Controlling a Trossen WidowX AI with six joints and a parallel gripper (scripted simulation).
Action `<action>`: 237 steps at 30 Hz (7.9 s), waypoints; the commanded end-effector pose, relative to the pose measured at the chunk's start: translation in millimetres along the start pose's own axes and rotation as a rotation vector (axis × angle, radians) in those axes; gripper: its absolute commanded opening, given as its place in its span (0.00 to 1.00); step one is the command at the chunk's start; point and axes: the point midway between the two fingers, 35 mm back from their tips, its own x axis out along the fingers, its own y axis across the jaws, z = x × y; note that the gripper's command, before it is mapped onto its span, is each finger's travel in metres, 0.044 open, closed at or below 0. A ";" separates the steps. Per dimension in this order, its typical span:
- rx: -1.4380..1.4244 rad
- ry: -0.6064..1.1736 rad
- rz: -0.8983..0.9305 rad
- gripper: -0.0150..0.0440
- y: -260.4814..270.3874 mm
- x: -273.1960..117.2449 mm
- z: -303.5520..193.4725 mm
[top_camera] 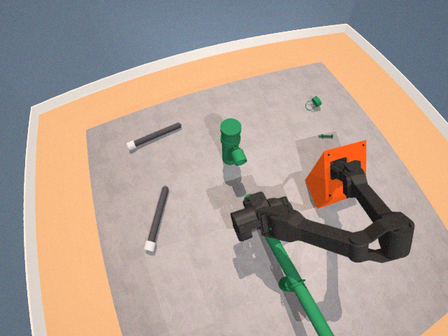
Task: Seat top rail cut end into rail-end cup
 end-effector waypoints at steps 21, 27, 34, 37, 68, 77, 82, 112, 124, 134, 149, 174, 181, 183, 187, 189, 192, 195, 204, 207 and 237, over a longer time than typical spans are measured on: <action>0.011 0.007 -0.007 0.48 -3.0 5.4 -0.3; 0.011 0.007 -0.007 0.25 -3.3 0.3 0.5; 0.011 -0.120 0.004 0.25 -0.4 -22.9 20.5; 0.012 -0.211 0.003 0.25 -0.8 -41.3 34.2; 0.026 -0.319 -0.017 0.25 -4.5 -71.0 52.8; 0.026 -0.320 -0.017 0.25 -0.6 -76.0 56.8; 0.025 -0.318 -0.020 0.25 -1.4 -75.0 60.4; 0.020 -0.311 -0.031 0.25 -5.1 -70.3 75.4; 0.020 -0.311 -0.031 0.25 -5.1 -70.3 75.4; 0.020 -0.299 -0.035 0.25 -4.9 -67.9 71.5; 0.021 -0.298 -0.036 0.25 -5.1 -67.9 70.6; 0.023 -0.307 -0.036 0.25 -5.6 -71.1 72.7; 0.023 -0.309 -0.036 0.25 -5.6 -71.9 73.5; 0.023 -0.309 -0.036 0.25 -5.6 -72.1 73.8; 0.023 -0.309 -0.036 0.25 -5.6 -72.4 74.3; 0.023 -0.309 -0.036 0.25 -5.5 -72.7 74.5; 0.023 -0.310 -0.036 0.25 -5.5 -73.0 74.9; 0.023 -0.310 -0.036 0.25 -5.5 -73.3 75.2; 0.022 -0.312 -0.036 0.25 -5.3 -74.4 75.9; 0.022 -0.312 -0.036 0.25 -5.2 -74.8 76.1; 0.025 -0.299 -0.042 0.25 -5.4 -75.5 86.6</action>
